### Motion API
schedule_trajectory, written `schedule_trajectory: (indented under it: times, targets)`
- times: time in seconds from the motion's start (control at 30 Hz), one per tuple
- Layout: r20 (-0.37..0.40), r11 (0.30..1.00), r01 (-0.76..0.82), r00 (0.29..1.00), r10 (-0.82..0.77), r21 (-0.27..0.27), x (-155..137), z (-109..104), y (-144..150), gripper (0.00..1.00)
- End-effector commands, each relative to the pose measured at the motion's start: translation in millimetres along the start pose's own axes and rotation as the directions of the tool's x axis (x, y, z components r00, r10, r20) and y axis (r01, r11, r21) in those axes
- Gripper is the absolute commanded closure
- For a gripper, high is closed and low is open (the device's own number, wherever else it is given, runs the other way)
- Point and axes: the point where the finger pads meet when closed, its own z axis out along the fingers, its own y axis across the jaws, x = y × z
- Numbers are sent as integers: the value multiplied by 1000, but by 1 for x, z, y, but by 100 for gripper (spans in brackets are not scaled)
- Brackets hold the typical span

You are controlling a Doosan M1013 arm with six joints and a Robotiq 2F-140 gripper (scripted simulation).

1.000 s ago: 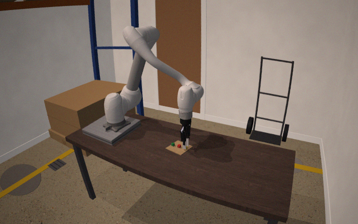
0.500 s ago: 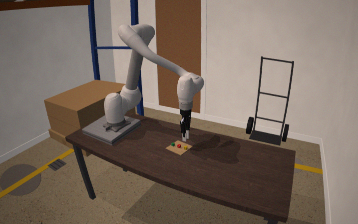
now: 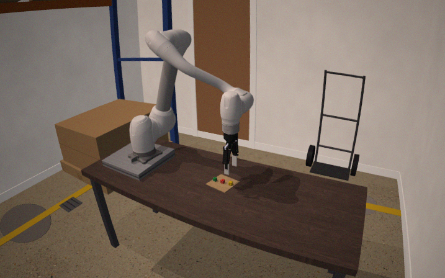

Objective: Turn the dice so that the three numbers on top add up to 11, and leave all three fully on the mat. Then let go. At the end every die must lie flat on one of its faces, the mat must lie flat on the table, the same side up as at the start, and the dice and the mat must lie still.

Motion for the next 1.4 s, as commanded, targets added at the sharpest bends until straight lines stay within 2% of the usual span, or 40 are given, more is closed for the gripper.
schedule_trajectory:
  times: [0.0, 0.63, 0.8, 1.1, 1.37]
  targets:
    - [0, 1000, 0, 1000, 0, 0, 0, 0, 0, 0]
    - [0, 1000, 0, 1000, 0, 0, 0, -4, 0, 0]
    - [0, 1000, 0, 1000, 0, 0, 0, -18, 0, 0]
    - [0, 1000, 0, 1000, 0, 0, 0, -56, 0, 0]
    - [0, 1000, 0, 1000, 0, 0, 0, -69, 0, 0]
